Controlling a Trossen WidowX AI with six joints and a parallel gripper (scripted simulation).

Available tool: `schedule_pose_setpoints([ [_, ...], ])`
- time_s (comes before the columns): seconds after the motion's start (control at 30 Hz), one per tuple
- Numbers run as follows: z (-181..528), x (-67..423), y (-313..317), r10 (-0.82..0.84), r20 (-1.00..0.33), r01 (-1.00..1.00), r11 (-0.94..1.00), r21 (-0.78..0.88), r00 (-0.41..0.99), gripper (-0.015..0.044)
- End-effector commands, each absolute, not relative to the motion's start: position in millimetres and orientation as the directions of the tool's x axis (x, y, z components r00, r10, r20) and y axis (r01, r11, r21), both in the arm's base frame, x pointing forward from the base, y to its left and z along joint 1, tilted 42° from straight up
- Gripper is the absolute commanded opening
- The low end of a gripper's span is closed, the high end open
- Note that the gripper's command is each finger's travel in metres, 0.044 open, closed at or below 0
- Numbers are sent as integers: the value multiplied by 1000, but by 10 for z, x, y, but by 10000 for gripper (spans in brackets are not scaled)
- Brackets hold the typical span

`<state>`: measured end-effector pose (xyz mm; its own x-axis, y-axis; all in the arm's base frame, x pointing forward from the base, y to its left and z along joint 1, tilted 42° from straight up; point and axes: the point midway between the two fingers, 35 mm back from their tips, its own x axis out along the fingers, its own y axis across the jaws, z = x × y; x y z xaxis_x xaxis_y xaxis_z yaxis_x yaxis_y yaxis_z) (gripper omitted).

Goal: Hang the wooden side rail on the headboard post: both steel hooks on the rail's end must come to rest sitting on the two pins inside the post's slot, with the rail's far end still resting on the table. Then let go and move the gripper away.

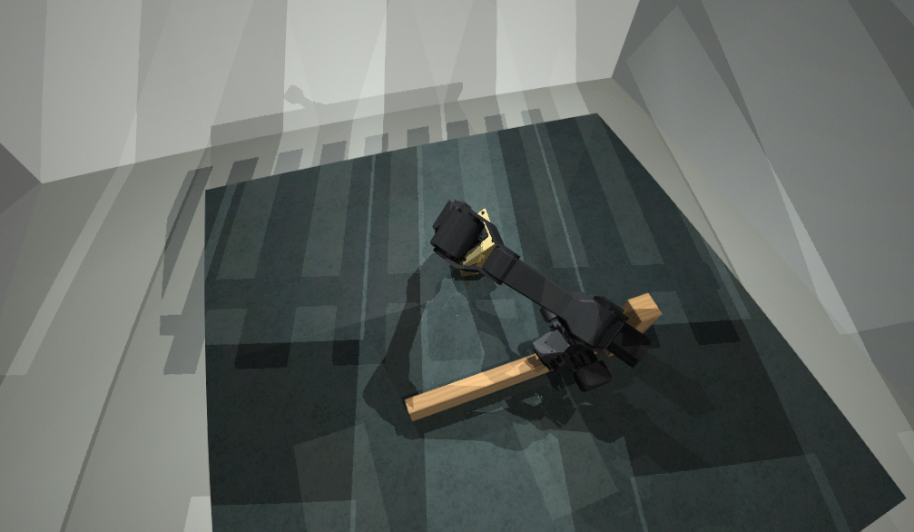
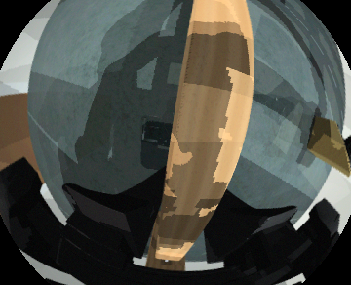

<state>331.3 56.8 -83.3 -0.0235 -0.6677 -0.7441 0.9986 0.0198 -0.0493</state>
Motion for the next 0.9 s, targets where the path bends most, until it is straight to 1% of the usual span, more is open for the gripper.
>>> schedule_pose_setpoints([
  [0.0,-834,3319,605,-664,-747,999,24,-45,-17,0],
  [0.87,-851,3319,625,-664,-747,999,24,-45,-17,0],
])
